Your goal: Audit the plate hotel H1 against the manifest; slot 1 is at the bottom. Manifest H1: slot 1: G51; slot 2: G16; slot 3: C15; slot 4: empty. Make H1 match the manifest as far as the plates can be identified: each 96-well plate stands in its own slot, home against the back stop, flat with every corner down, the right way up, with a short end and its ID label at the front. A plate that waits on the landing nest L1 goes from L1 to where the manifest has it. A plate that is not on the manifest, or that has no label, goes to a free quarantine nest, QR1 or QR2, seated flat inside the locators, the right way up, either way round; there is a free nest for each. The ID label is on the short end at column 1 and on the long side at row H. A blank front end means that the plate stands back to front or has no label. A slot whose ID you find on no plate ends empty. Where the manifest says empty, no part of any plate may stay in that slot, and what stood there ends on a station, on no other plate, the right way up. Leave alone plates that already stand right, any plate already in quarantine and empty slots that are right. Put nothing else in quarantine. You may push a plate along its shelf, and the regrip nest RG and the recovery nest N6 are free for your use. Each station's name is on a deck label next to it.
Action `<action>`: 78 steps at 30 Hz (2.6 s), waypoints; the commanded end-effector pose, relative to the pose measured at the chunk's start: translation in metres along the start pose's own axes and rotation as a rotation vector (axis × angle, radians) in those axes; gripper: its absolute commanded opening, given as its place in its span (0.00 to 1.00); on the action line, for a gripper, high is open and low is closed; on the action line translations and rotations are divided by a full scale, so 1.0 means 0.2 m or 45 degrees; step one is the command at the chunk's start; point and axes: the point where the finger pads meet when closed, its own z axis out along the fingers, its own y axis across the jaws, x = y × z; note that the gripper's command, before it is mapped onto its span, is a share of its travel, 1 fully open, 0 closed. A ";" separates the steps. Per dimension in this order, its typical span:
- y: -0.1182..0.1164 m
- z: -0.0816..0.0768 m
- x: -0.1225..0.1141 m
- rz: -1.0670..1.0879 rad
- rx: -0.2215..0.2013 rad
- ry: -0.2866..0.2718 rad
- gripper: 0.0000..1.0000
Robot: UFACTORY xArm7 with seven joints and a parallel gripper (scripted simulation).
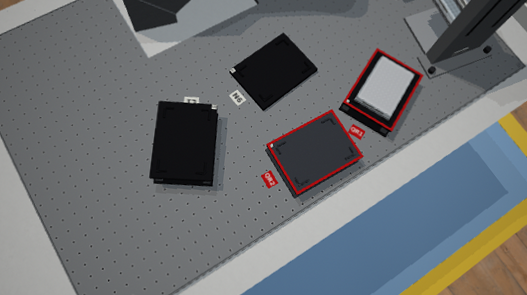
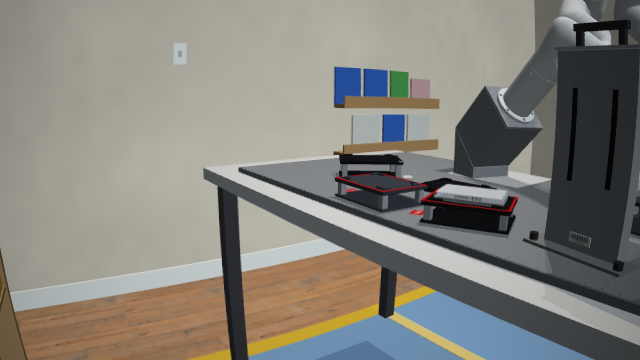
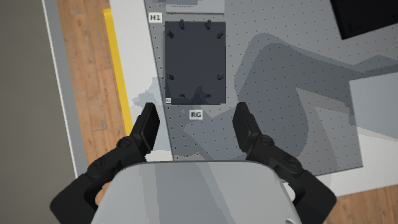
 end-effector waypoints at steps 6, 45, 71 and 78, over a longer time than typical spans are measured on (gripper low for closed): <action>0.00 -0.01 0.00 0.002 0.001 0.207 1.00; 0.00 -0.01 0.00 0.003 0.000 0.929 1.00; -0.01 0.02 0.11 0.003 -0.001 1.019 1.00; -0.01 0.04 0.20 0.003 -0.001 1.019 1.00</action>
